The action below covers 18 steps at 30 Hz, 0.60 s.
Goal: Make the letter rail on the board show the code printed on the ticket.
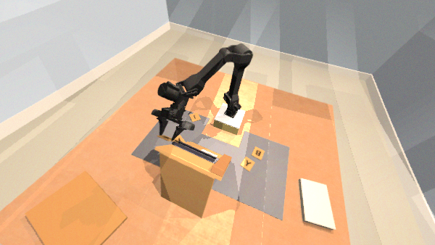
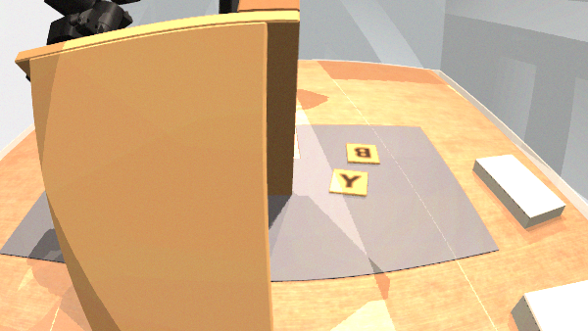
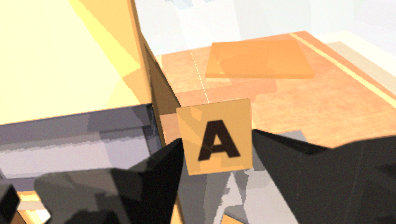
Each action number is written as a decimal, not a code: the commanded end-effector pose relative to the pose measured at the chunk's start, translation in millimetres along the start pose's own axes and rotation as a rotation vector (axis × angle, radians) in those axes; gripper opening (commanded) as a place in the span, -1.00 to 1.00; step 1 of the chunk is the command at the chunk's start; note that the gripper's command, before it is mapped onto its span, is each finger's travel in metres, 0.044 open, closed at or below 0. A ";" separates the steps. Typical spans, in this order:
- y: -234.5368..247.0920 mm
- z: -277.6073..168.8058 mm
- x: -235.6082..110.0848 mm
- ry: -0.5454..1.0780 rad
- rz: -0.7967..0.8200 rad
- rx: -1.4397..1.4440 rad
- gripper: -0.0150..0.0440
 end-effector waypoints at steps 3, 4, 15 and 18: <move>3.3 1.0 -1.5 -0.003 -0.008 0.001 -0.49; 3.8 1.0 -1.5 -0.003 -0.008 0.001 -0.49; 9.3 1.2 -1.4 -0.003 -0.008 0.001 -0.49; 10.9 1.2 -1.4 -0.003 -0.008 0.001 -0.49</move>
Point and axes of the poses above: the point midway between the two fingers, 35 mm back from their tips, its own x axis out along the fingers, its own y axis across the jaws, z = x × y, the point moved 7 cm from there along -x, back along the fingers
